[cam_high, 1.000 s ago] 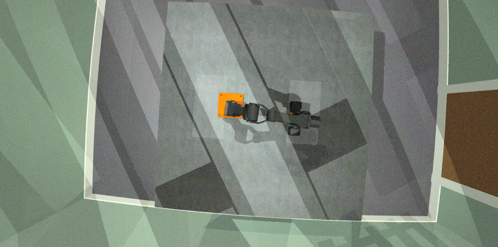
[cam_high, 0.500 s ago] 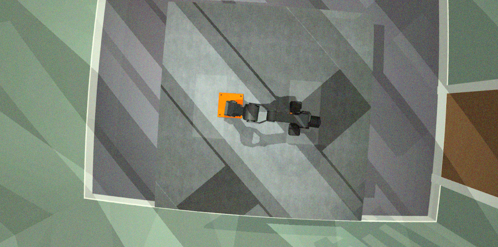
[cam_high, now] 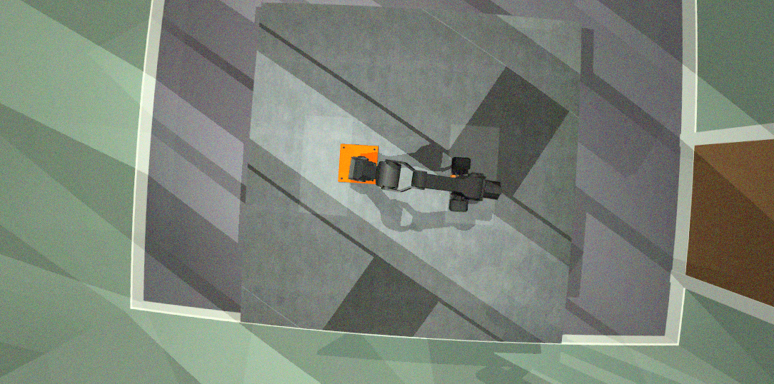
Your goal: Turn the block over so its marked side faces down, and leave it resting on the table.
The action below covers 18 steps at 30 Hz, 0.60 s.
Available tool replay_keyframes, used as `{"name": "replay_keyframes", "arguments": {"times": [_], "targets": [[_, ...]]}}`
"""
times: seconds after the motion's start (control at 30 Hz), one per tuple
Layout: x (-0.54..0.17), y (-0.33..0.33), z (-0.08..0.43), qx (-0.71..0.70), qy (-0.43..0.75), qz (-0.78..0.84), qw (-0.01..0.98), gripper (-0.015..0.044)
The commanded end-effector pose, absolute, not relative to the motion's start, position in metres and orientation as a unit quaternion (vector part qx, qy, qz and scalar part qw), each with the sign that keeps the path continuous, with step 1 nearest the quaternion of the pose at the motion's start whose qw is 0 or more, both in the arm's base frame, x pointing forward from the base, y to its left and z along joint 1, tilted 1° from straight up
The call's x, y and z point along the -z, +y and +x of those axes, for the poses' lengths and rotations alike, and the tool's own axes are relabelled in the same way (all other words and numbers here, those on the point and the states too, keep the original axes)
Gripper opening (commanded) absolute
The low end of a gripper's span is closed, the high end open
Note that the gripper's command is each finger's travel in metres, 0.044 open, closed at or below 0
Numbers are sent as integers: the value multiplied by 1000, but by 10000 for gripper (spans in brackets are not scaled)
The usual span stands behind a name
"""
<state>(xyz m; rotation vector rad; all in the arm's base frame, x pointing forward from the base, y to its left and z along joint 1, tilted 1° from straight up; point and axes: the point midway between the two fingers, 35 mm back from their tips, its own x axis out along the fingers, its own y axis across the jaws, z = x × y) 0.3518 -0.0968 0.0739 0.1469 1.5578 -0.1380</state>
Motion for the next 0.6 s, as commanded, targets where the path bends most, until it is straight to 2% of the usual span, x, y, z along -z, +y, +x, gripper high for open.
{"name": "replay_keyframes", "arguments": {"times": [0.0, 0.57], "targets": [[-78, -98, 353, 66, 691, 66, 717, 0], [-69, -99, 355, 74, 594, 59, 799, 0]]}}
